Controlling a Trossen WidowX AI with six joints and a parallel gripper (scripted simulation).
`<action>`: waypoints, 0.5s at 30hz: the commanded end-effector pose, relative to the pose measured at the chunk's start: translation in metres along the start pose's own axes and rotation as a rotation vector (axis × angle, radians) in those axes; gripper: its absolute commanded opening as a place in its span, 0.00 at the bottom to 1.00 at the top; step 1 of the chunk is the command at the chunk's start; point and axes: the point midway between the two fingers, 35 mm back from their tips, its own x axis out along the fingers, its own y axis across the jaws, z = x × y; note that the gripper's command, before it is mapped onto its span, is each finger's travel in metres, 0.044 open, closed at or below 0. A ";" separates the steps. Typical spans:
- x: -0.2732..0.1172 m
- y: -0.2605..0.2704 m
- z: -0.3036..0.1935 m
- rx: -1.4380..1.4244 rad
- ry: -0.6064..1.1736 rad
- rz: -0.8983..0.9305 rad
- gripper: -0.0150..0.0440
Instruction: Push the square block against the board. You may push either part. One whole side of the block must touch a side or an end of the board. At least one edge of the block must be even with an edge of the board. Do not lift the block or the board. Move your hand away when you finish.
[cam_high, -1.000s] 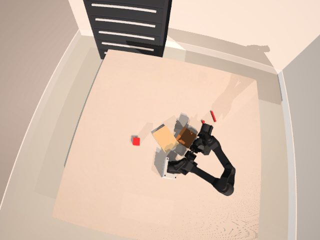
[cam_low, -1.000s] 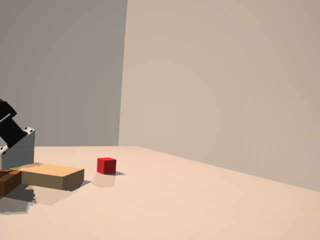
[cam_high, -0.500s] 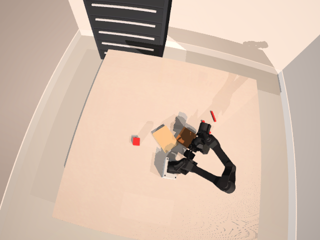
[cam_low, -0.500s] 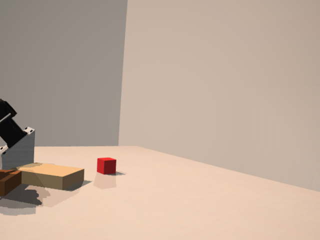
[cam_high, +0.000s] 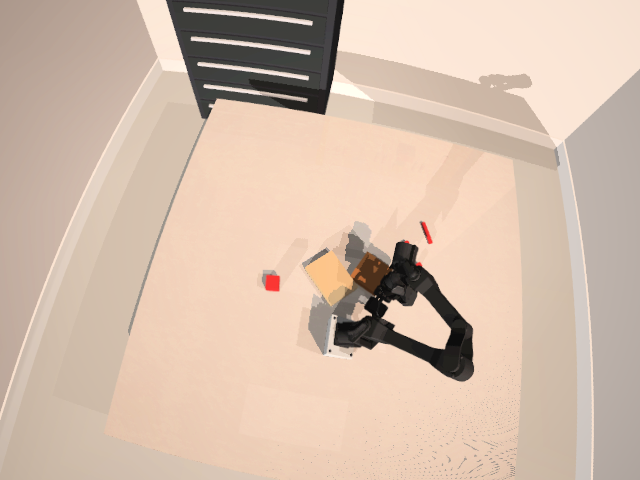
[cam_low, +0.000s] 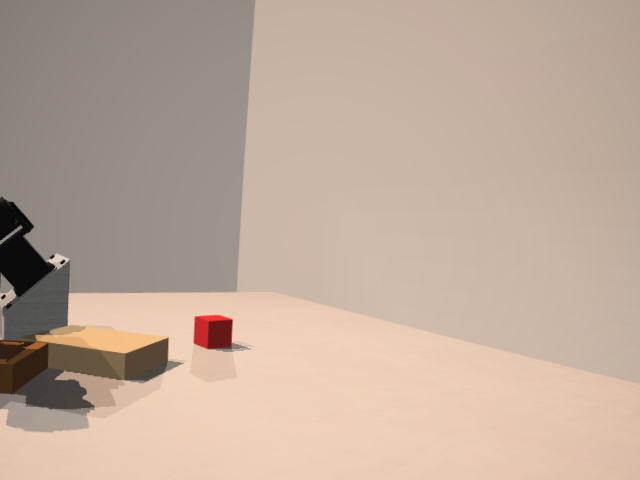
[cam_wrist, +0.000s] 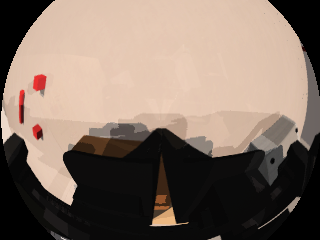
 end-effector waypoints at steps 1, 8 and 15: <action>0.001 0.000 -0.004 -0.003 0.000 -0.008 0.25; 0.001 0.000 -0.008 -0.003 0.001 -0.009 0.25; 0.001 0.001 -0.013 -0.003 0.002 -0.009 0.25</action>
